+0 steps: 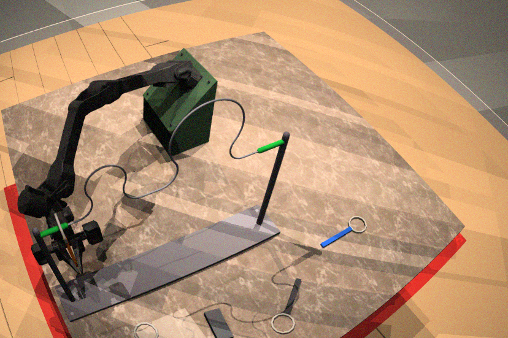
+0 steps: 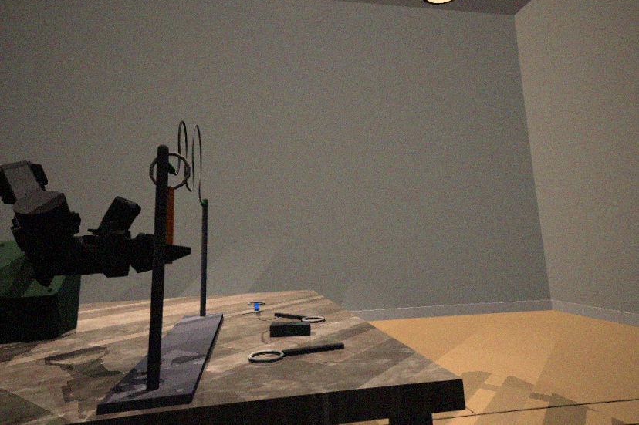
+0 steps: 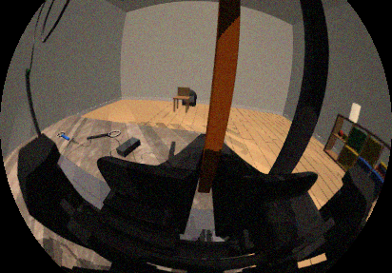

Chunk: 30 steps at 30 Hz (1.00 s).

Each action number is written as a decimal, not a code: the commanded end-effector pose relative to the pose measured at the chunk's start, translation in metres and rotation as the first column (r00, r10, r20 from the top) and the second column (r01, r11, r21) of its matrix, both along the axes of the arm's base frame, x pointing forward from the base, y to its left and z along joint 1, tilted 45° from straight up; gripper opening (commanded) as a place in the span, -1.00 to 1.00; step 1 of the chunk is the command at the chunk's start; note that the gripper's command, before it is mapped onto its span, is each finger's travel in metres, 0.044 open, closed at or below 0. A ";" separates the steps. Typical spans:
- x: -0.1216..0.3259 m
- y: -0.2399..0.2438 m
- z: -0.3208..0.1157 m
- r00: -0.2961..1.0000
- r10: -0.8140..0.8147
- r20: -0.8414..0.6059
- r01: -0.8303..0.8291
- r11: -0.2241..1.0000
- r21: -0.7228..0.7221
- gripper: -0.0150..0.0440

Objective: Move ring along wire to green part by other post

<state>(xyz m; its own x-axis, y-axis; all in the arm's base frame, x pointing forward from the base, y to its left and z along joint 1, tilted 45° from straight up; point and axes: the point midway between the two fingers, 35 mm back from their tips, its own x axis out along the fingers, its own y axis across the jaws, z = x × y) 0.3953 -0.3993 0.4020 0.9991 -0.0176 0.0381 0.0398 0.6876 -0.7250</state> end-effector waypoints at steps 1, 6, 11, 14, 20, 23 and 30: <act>-0.001 0.002 0.003 1.000 -0.002 0.003 0.002 1.000 -0.007 -1.00; -0.001 0.002 0.003 1.000 -0.002 0.003 0.002 1.000 -0.007 -1.00; -0.001 0.002 0.003 1.000 -0.002 0.003 0.002 1.000 -0.007 -1.00; -0.001 0.002 0.003 1.000 -0.002 0.003 0.002 1.000 -0.007 -1.00; -0.009 0.004 0.000 0.998 -0.052 -0.044 0.052 0.999 -0.004 -1.00; -0.017 0.007 -0.002 0.992 -0.093 -0.084 0.093 0.996 -0.004 -1.00; -0.031 0.015 -0.005 0.970 -0.177 -0.167 0.179 0.984 -0.008 -1.00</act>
